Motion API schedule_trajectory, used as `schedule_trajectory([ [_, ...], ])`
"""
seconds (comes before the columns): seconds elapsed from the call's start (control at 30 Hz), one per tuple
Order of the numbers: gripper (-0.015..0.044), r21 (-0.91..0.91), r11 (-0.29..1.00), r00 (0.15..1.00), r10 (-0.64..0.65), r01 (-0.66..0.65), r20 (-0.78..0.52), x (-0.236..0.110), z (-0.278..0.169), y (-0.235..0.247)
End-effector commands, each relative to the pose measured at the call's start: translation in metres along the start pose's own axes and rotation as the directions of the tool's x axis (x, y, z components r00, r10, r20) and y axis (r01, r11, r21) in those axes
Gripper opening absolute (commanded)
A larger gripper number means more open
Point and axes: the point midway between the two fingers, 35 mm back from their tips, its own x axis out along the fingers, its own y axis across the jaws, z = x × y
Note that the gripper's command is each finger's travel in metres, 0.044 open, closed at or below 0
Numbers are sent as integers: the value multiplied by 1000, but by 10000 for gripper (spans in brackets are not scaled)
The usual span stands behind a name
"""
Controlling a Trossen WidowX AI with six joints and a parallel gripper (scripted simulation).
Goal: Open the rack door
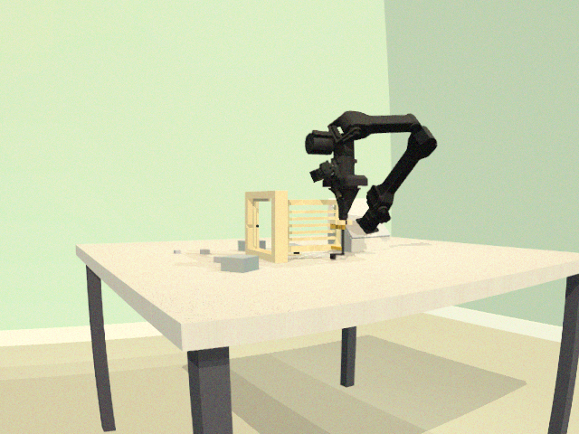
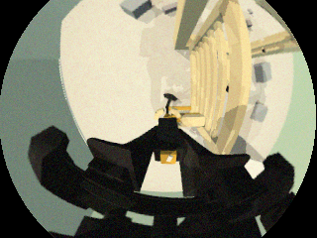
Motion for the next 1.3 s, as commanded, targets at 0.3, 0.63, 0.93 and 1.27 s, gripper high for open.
schedule_trajectory([
  [0.3,98,19,1000,1000,3,-3,1,0,0,1],
  [0.63,292,20,1000,1000,4,-4,4,-2,0,1],
  [0.93,292,41,999,999,6,-8,48,-17,1,1],
  [1.27,292,65,998,995,7,-13,99,-35,0,1],
])
